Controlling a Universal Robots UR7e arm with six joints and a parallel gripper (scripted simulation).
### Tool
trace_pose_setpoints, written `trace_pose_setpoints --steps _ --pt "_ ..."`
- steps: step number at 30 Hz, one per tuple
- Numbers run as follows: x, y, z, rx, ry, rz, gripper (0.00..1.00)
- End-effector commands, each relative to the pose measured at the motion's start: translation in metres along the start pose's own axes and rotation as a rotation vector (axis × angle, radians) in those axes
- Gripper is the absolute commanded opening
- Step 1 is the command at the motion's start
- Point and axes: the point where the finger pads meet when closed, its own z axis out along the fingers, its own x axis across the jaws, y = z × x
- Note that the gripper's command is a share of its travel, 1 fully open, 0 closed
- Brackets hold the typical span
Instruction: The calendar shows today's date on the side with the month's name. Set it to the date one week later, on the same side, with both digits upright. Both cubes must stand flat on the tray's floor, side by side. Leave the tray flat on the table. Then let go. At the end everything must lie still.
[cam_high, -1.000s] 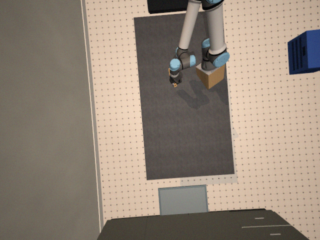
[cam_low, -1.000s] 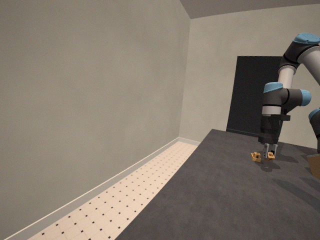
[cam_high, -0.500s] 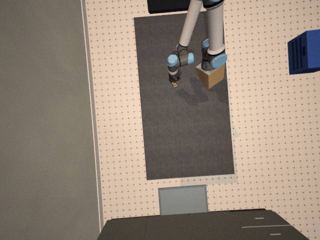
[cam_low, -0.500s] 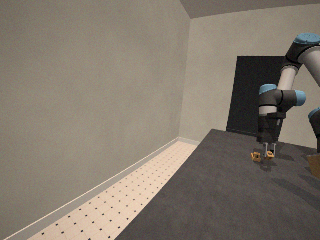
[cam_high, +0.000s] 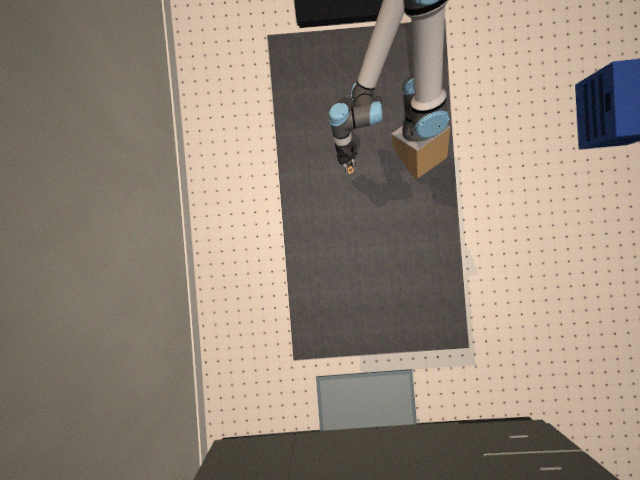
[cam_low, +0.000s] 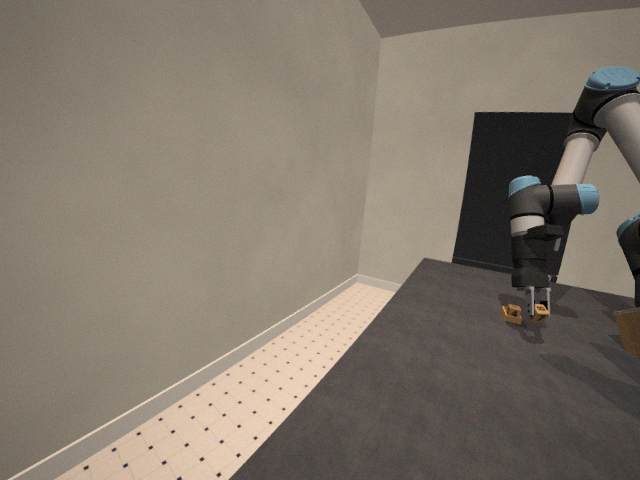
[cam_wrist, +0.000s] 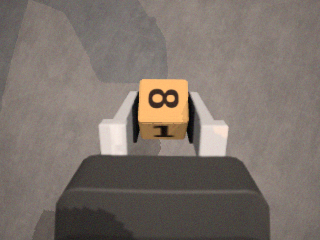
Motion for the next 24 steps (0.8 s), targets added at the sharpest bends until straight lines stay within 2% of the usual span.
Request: trace_pose_setpoints --steps 1,7,18,24 --pt "0.0006 0.0006 -0.0009 0.064 0.005 0.0 0.57" --pt "0.0017 0.0016 -0.0025 0.122 0.014 0.002 0.57" --pt "0.0015 0.0017 -0.0021 0.144 0.012 0.001 0.57" --pt "0.0004 0.002 -0.0001 0.238 0.002 -0.004 0.57"
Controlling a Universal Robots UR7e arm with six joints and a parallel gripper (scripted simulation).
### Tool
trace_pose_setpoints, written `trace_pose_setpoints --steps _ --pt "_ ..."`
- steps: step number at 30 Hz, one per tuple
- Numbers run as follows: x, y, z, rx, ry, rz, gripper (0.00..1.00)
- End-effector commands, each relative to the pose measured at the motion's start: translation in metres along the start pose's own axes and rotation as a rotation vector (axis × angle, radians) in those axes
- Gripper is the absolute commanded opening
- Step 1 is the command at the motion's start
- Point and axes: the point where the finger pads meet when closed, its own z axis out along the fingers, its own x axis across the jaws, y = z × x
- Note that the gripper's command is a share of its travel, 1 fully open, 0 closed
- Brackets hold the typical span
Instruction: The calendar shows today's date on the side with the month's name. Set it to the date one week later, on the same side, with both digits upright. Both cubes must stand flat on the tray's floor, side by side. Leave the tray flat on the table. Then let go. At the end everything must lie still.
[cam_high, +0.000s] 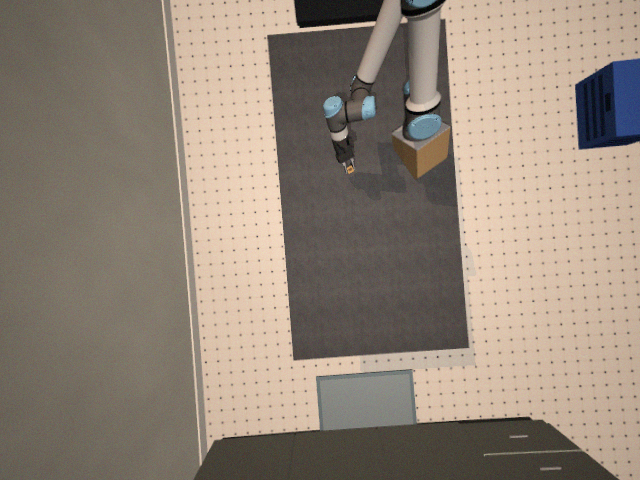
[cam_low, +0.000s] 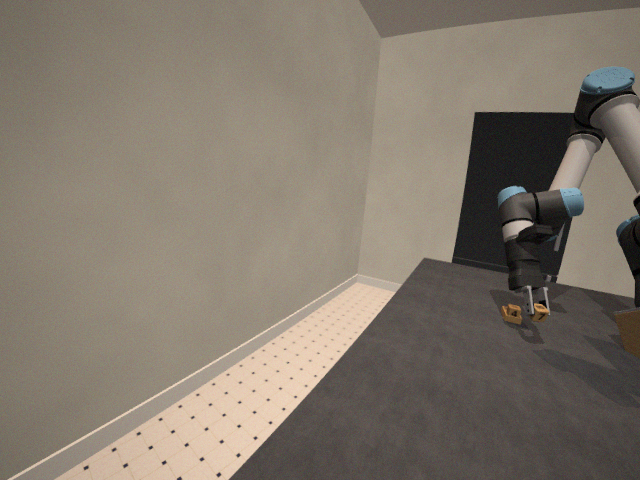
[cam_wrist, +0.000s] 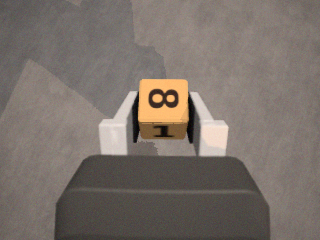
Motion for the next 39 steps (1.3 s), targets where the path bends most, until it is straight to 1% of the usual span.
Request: trace_pose_setpoints --steps 1,6,8,12,31,39 --pt "-0.0003 0.0009 0.0008 0.081 -0.004 -0.002 0.57" --pt "0.0004 0.0021 -0.0003 0.172 0.002 0.0 0.57" --pt "0.0004 0.0021 -0.0003 0.172 0.002 0.0 0.57" --pt "0.0011 0.0028 -0.0014 0.208 0.008 0.002 0.57" --pt "0.0012 0.0031 -0.0013 0.212 0.009 0.002 0.57" --pt "0.0012 0.005 0.0016 0.212 0.009 0.002 0.57"
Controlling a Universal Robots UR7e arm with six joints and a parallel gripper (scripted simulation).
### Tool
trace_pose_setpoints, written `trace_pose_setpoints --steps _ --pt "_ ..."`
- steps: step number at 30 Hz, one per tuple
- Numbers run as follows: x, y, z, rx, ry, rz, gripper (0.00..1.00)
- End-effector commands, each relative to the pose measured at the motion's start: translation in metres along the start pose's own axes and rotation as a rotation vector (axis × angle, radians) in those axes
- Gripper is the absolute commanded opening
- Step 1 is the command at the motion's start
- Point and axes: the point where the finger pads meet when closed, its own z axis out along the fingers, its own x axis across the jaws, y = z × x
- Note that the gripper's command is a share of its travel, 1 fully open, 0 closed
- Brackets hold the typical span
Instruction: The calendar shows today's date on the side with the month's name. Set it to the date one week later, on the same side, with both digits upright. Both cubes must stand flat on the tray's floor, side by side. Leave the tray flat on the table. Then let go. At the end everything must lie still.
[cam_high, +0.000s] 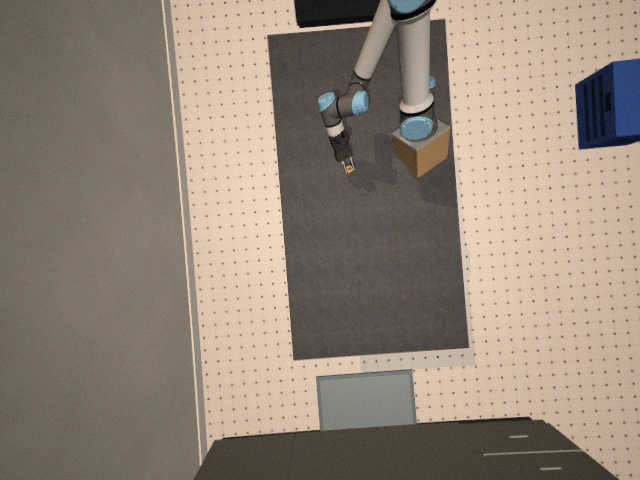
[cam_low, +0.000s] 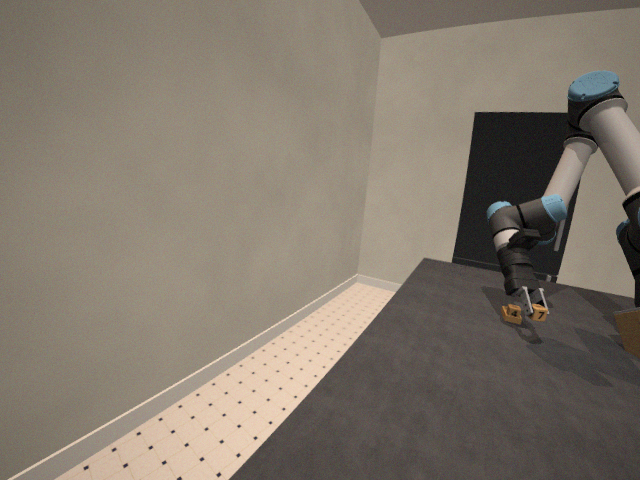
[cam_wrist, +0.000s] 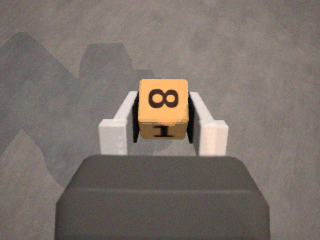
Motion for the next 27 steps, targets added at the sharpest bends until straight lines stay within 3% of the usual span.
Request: trace_pose_setpoints --steps 1,27 --pt "0.0 0.002 0.002 0.0 0.001 0.0 0.57" --pt "0.0 0.026 0.026 0.0 0.001 0.0 0.57"
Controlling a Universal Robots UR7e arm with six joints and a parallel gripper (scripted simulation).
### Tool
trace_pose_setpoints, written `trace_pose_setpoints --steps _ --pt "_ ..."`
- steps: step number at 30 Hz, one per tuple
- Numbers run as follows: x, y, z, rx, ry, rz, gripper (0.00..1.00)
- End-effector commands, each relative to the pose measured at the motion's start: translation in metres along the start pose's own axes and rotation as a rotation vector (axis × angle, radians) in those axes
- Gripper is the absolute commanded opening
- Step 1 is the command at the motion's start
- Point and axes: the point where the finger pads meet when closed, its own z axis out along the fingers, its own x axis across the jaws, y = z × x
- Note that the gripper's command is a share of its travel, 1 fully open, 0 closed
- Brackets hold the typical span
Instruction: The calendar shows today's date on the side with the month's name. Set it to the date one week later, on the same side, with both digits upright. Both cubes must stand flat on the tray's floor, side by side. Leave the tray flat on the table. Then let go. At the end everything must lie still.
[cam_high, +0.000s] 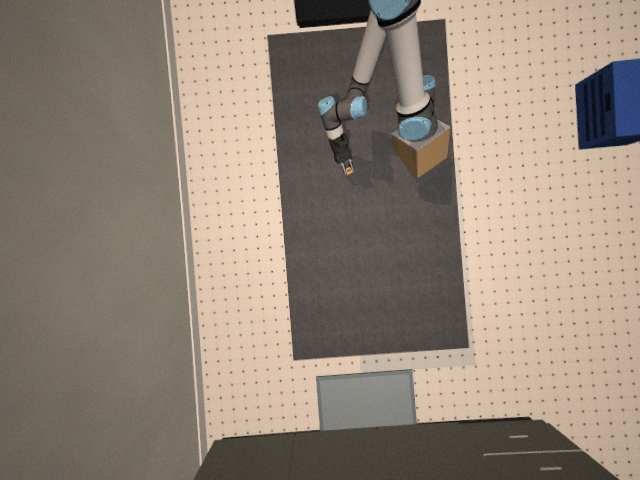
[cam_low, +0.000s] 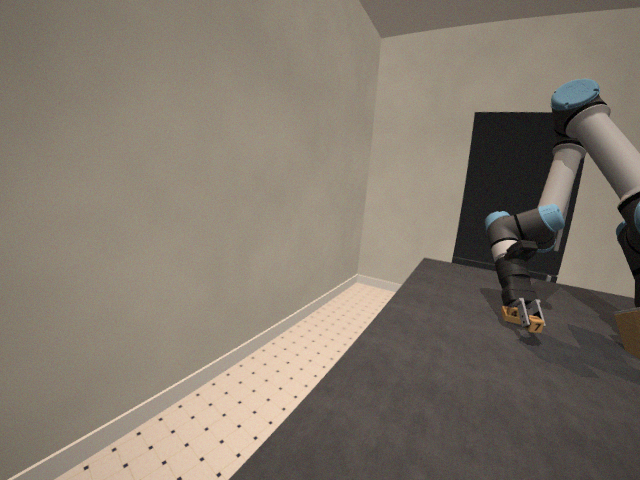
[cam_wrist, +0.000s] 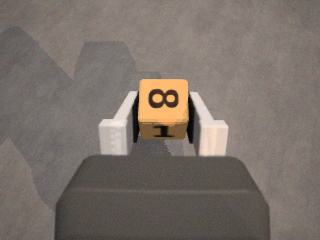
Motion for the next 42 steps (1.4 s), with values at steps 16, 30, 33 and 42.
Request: trace_pose_setpoints --steps 16,30,33,42 --pt "0.0 0.019 0.019 0.0 0.001 0.0 0.57" --pt "0.0 0.023 0.023 0.0 0.001 0.0 0.57" --pt "0.0 0.023 0.023 0.0 0.001 0.0 0.57" --pt "0.0 0.023 0.023 0.0 0.001 0.0 0.57"
